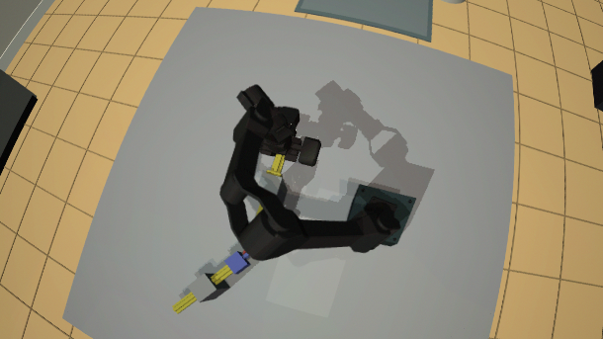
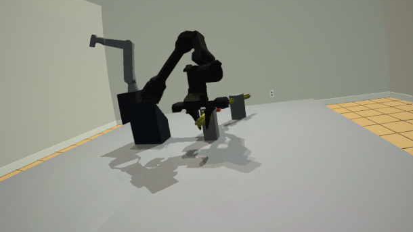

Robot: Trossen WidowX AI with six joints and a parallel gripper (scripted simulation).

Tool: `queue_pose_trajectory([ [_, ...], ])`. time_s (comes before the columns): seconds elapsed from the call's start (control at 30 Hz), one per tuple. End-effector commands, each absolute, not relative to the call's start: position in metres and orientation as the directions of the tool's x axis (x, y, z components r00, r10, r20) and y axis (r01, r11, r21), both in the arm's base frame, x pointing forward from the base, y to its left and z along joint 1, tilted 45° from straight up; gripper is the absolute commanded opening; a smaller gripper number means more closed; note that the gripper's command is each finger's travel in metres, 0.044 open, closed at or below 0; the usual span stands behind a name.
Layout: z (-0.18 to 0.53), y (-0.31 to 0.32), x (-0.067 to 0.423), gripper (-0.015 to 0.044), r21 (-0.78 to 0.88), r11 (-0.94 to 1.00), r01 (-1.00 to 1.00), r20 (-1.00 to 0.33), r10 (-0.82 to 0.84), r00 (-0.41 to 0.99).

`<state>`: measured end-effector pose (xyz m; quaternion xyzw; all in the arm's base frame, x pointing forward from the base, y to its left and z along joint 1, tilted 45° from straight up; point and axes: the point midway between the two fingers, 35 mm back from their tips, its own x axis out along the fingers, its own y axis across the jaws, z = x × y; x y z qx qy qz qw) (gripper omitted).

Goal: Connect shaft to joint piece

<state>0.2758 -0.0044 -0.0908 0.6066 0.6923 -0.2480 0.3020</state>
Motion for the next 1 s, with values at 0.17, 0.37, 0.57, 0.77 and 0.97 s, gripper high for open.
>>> queue_pose_trajectory([
  [0.17, -0.0907, -0.0043, 0.2758, 0.0224, 0.024, 0.142, 0.990, -0.718, 0.691, -0.082],
  [0.37, -0.0907, -0.0043, 0.2758, 0.0382, 0.024, 0.142, 0.990, -0.718, 0.691, -0.082],
  [0.57, -0.0907, -0.0043, 0.2758, 0.0440, 0.024, 0.142, 0.990, -0.718, 0.691, -0.082],
  [0.77, -0.0907, -0.0043, 0.2758, 0.0440, 0.024, 0.142, 0.990, -0.718, 0.691, -0.082],
  [0.97, -0.0841, -0.0109, 0.2769, 0.0440, 0.024, 0.141, 0.990, -0.718, 0.691, -0.082],
])
